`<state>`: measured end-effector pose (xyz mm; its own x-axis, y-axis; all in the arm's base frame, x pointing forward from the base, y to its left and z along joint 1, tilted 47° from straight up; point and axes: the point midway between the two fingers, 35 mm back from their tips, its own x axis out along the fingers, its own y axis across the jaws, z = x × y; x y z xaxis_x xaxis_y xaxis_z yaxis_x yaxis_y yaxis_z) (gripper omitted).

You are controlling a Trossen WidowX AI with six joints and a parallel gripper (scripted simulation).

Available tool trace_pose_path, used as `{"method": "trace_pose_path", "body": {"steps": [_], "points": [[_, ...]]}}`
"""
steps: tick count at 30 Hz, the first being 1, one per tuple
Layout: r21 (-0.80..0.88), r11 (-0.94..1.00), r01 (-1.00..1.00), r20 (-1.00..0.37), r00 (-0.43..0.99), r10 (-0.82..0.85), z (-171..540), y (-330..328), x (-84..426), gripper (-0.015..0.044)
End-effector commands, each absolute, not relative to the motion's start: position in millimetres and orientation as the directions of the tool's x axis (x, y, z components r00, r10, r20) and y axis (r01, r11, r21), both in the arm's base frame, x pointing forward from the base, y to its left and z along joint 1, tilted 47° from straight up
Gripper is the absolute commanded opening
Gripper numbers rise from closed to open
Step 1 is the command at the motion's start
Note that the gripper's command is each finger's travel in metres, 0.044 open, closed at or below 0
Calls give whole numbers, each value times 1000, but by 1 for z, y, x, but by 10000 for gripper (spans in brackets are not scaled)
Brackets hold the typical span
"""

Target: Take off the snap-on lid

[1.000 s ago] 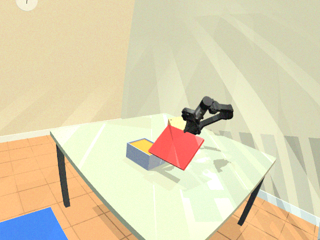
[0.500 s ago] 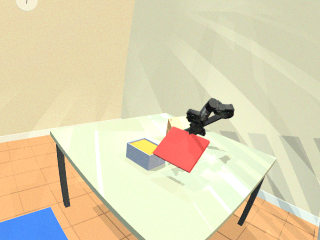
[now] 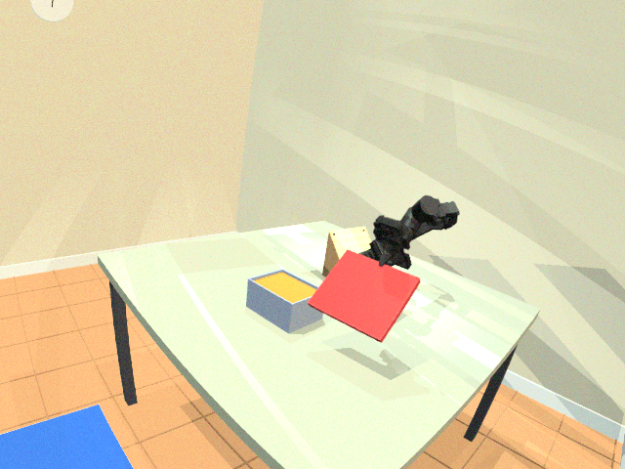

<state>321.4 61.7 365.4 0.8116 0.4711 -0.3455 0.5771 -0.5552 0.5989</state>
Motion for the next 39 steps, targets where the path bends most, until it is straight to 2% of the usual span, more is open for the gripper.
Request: {"method": "trace_pose_path", "body": {"steps": [1, 39], "points": [[602, -561, 567, -342, 819, 461, 372, 64, 320, 0], [602, -562, 566, -339, 820, 462, 345, 83, 324, 0]]}}
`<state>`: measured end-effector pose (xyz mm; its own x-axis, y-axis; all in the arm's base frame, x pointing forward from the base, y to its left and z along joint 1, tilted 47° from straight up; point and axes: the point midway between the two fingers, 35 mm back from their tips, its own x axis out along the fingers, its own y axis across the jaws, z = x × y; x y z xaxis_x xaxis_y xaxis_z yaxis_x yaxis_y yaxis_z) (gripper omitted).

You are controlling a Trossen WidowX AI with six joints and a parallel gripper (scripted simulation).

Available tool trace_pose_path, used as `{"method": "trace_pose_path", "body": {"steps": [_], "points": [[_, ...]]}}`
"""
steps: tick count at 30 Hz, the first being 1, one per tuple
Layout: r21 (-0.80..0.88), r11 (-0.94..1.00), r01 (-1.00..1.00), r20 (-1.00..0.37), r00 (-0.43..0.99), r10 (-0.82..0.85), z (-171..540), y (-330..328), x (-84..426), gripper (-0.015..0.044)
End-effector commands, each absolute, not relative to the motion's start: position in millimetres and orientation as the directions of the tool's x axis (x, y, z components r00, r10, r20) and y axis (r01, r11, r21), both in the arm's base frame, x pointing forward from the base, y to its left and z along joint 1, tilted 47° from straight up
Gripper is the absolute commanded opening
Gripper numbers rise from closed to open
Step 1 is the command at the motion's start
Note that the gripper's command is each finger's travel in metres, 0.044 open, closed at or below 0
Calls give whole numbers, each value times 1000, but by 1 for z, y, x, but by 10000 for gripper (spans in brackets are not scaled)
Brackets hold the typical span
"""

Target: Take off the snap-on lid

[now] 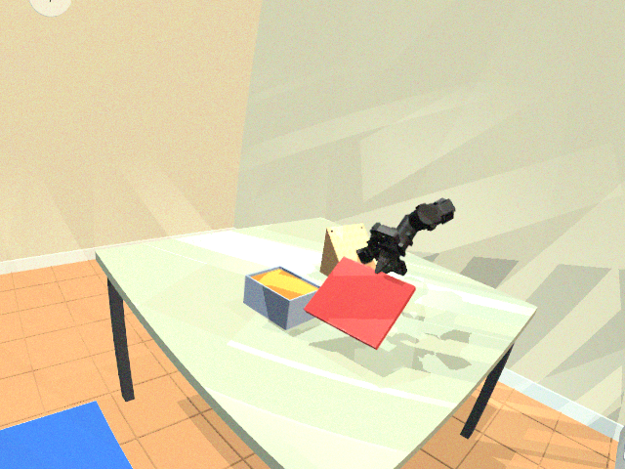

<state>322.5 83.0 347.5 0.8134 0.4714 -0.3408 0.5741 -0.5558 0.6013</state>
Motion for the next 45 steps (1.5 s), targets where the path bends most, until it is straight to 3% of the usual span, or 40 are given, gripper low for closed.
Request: {"method": "trace_pose_path", "body": {"steps": [1, 45], "points": [[602, -562, 566, -339, 820, 462, 345, 84, 324, 0], [602, -564, 565, -337, 820, 463, 322, 109, 327, 0]]}}
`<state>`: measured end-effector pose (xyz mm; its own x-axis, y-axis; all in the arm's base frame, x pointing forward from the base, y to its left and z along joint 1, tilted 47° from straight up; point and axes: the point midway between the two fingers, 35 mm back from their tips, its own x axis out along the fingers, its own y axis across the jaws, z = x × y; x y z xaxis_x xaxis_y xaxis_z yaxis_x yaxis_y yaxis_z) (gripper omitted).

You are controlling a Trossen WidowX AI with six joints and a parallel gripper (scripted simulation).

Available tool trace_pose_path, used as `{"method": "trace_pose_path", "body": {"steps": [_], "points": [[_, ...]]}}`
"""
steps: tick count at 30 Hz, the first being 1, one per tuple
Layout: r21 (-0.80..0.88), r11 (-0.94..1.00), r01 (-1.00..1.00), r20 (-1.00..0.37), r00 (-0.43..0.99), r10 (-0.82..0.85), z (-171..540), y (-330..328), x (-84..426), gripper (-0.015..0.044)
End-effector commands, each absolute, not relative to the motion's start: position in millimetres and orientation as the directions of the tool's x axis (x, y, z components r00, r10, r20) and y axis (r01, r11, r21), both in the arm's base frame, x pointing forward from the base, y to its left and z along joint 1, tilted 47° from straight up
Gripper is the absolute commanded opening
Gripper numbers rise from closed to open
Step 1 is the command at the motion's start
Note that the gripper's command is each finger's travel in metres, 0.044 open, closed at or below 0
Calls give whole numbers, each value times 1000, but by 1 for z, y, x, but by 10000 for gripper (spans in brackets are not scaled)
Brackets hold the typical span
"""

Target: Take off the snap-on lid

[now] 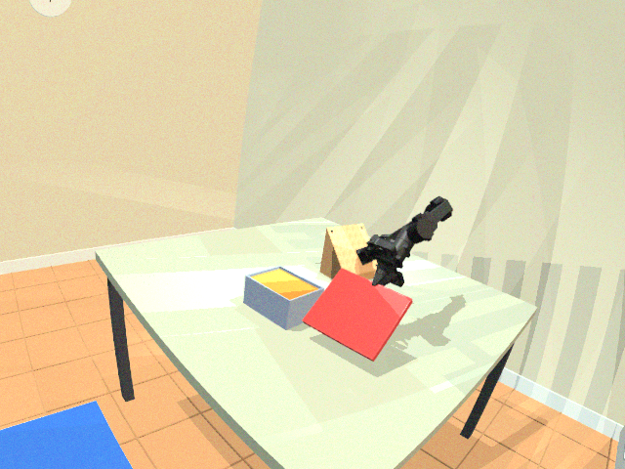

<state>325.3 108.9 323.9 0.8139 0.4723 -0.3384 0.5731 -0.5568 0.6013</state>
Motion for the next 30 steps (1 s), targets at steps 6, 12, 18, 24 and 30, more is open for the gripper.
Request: {"method": "trace_pose_path", "body": {"steps": [6, 12, 18, 24, 30], "points": [[602, -564, 565, -337, 820, 463, 319, 113, 327, 0], [602, -564, 565, -336, 820, 463, 315, 116, 328, 0], [602, -564, 565, -336, 820, 463, 312, 119, 328, 0], [602, -565, 565, -336, 820, 463, 309, 123, 328, 0], [602, -565, 565, -336, 820, 463, 306, 126, 329, 0]]}}
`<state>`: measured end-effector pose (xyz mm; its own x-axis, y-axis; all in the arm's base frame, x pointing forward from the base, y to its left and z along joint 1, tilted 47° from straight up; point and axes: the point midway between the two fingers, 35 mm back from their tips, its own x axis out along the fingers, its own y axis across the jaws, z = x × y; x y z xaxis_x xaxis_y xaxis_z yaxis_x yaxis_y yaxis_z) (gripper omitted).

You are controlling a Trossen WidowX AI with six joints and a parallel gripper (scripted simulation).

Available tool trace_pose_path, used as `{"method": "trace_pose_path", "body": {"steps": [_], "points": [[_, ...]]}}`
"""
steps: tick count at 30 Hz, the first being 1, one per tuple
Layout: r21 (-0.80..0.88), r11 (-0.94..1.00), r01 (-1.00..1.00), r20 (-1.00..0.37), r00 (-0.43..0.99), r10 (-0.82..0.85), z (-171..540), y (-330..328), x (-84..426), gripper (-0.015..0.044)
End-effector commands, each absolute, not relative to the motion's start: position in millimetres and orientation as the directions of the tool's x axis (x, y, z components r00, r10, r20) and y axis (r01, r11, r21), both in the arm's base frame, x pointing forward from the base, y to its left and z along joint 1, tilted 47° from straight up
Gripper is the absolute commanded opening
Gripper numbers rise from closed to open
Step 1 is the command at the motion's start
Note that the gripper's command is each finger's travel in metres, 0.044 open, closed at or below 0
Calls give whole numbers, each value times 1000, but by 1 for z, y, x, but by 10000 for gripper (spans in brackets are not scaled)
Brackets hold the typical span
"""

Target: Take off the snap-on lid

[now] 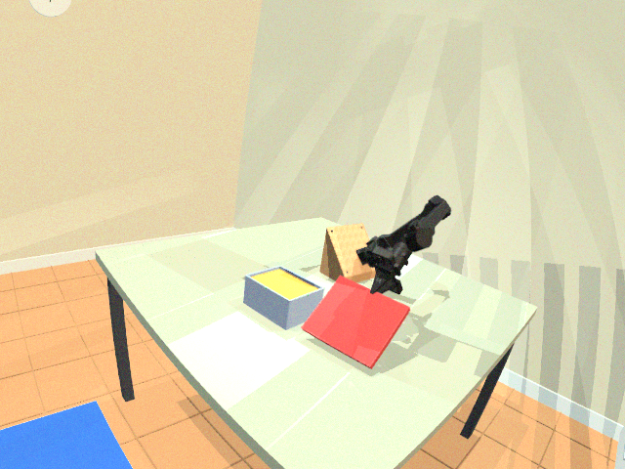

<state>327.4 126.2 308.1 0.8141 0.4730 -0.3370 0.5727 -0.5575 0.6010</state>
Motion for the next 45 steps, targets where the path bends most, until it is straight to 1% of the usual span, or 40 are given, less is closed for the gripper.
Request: {"method": "trace_pose_path", "body": {"steps": [1, 45], "points": [[602, -565, 565, -336, 820, 463, 305, 127, 329, 0], [600, -566, 565, -334, 820, 464, 282, 152, 332, 0]]}}
